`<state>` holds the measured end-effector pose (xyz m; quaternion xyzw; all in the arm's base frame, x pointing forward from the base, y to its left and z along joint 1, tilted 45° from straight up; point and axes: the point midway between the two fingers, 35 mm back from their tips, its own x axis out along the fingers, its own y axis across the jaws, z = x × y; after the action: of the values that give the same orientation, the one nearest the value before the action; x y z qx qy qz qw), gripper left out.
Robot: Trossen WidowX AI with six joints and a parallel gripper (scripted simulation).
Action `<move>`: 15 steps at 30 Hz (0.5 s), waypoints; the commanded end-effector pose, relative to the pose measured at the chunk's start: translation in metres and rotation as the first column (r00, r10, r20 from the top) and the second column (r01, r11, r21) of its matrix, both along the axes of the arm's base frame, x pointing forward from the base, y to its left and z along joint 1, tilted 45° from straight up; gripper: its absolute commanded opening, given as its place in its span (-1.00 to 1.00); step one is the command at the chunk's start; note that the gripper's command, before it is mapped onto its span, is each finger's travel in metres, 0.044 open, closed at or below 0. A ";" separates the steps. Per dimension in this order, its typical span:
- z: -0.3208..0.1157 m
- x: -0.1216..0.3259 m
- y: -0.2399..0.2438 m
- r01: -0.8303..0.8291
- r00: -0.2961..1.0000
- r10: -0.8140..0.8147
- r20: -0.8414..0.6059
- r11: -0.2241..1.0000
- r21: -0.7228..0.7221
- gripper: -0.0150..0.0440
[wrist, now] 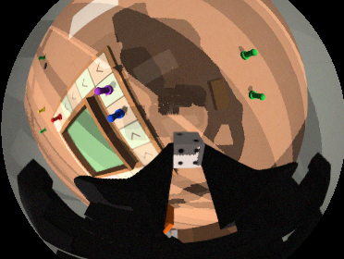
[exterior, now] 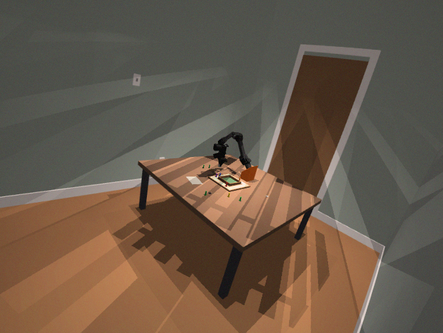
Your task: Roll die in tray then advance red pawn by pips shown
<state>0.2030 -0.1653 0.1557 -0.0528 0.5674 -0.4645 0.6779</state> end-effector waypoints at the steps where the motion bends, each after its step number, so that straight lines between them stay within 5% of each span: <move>1: 0.020 -0.002 0.015 -0.001 1.000 0.001 0.000 1.000 -0.013 -0.49; 15: 0.028 0.005 0.038 -0.120 0.986 0.119 -0.114 0.993 -0.001 -0.49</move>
<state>0.2017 -0.1310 0.1894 -0.0847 0.5787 -0.4471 0.6768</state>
